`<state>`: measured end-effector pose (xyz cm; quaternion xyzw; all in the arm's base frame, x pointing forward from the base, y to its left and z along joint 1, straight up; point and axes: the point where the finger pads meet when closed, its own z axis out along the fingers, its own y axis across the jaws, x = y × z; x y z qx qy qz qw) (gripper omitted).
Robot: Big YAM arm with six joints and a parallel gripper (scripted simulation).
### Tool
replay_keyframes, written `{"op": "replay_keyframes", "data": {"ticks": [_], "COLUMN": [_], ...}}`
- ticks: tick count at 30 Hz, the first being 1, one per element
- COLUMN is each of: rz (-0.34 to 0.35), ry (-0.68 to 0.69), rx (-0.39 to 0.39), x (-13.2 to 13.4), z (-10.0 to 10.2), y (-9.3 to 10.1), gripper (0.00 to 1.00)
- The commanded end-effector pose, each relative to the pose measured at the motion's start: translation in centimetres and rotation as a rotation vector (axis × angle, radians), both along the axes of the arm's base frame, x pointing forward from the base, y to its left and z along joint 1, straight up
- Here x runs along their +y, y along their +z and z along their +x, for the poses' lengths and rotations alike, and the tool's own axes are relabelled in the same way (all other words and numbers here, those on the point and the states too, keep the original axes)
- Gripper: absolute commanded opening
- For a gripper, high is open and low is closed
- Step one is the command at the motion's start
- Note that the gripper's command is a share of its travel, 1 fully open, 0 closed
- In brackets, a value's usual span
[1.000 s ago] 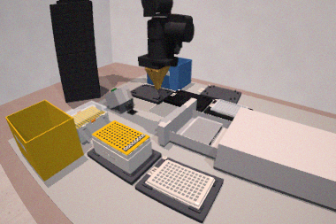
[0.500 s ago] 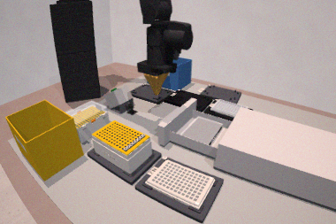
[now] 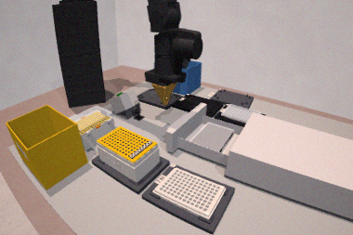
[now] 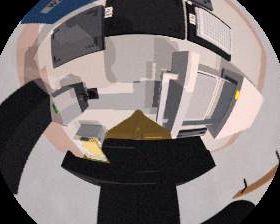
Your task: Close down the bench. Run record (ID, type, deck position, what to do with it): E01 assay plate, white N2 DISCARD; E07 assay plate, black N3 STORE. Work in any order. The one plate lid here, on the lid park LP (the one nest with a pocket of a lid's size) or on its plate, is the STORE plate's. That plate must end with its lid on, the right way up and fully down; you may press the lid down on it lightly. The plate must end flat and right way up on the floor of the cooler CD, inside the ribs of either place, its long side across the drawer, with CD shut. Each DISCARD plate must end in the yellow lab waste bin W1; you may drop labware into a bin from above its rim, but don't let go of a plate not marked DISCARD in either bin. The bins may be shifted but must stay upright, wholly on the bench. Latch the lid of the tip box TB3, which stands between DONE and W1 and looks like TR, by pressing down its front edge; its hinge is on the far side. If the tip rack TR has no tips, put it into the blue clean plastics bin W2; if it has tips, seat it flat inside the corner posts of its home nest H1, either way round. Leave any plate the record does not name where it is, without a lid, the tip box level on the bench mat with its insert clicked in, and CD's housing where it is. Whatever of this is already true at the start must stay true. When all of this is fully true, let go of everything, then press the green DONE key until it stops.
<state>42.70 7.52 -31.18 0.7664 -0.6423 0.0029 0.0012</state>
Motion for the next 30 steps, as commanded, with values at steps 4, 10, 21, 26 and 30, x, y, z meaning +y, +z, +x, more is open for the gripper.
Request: {"op": "replay_keyframes", "data": {"ticks": [4, 10, 21, 26, 30], "rz": [0.009, 0.009, 0.009, 0.009, 0.009], "ry": [-0.012, -0.012, -0.013, -0.013, -0.013], "rx": [-0.026, -0.025, -0.025, -0.023, -0.023], "x": [0.5, 0.4, 0.4, 0.4, 0.4], "z": [1.3, 1.2, 1.2, 1.2, 1.1], "y": [-0.9, -1.7, -2.9, -3.6, -4.1], "gripper": [0.00, 0.00, 0.00, 0.00, 0.00]}}
